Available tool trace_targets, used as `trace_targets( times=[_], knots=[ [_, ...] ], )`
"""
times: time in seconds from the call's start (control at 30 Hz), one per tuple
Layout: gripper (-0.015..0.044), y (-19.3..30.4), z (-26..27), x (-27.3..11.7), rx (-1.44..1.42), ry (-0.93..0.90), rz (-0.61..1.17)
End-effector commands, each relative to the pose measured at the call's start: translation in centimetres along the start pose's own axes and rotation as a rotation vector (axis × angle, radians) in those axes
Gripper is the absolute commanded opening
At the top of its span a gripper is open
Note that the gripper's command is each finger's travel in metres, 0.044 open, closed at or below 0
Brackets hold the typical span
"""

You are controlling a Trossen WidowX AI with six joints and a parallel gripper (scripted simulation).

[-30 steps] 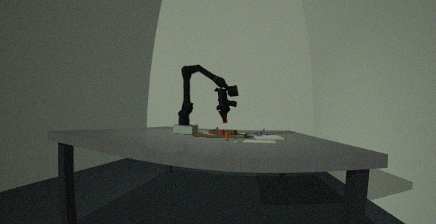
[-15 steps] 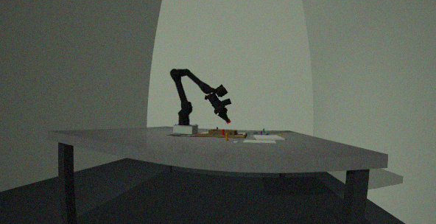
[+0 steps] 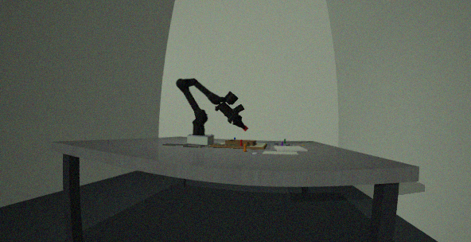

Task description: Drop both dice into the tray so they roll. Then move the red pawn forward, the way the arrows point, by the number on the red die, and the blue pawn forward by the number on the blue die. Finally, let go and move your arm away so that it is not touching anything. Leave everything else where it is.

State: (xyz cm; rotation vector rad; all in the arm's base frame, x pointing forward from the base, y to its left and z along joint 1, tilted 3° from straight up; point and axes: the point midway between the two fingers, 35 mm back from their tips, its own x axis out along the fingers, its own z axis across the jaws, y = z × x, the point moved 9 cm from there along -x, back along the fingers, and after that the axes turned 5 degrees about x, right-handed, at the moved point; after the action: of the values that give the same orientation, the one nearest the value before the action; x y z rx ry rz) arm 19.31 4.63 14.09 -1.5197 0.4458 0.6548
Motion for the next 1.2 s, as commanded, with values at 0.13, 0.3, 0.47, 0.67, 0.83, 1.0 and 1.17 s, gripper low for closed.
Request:
trace_targets(
  times=[0.13,0.3,0.47,0.67,0.83,1.0,1.17],
  knots=[
    [0.0000,-0.4,-0.2,-3.2,-0.005,0.002,-0.019],
    [0.0000,-0.4,-0.2,-3.2,-0.005,0.002,-0.019],
    [0.0000,-0.3,-0.2,-3.0,0.000,-0.001,-0.016],
    [0.0000,-0.3,-0.2,-3.0,0.000,-0.001,-0.016],
    [0.0105,-0.3,-0.2,-3.0,0.000,-0.001,-0.016],
    [0.0236,-0.5,-0.2,-3.1,0.000,-0.001,-0.016],
    [0.0368,-3.1,0.1,-5.6,-0.005,0.002,-0.019]
  ],
)
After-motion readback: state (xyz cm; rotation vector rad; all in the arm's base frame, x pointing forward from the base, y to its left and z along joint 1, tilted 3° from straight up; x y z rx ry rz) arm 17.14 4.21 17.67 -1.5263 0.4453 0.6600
